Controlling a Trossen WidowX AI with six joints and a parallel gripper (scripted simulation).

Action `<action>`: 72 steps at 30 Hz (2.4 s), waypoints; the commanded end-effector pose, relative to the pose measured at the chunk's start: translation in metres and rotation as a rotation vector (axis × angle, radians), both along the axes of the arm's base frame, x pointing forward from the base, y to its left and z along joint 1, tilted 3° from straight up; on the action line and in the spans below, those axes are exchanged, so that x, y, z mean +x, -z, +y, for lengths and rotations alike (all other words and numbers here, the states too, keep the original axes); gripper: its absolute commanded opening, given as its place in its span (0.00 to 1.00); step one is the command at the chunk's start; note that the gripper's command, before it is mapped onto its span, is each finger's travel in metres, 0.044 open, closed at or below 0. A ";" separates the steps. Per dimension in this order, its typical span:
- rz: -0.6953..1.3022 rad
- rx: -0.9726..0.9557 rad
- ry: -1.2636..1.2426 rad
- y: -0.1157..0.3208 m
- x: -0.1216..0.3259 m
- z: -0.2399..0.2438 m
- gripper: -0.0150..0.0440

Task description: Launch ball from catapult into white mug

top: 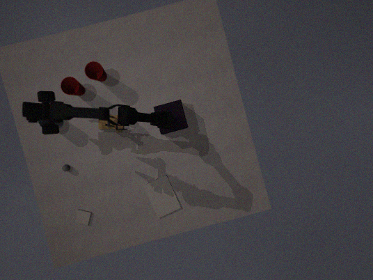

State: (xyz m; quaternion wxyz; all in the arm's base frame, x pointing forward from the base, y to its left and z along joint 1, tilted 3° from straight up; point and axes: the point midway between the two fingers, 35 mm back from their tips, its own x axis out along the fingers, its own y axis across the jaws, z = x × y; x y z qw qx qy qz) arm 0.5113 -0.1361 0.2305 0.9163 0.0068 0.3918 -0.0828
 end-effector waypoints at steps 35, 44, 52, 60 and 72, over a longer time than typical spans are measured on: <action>-0.046 -0.016 -0.010 -0.009 0.011 -0.003 0.29; -0.046 -0.016 -0.010 -0.009 0.011 -0.003 0.25; 0.032 -0.047 -0.050 0.009 0.003 0.014 0.25; 0.210 -0.127 -0.154 0.047 -0.022 0.052 0.25; 0.475 -0.269 -0.340 0.093 -0.072 0.099 0.25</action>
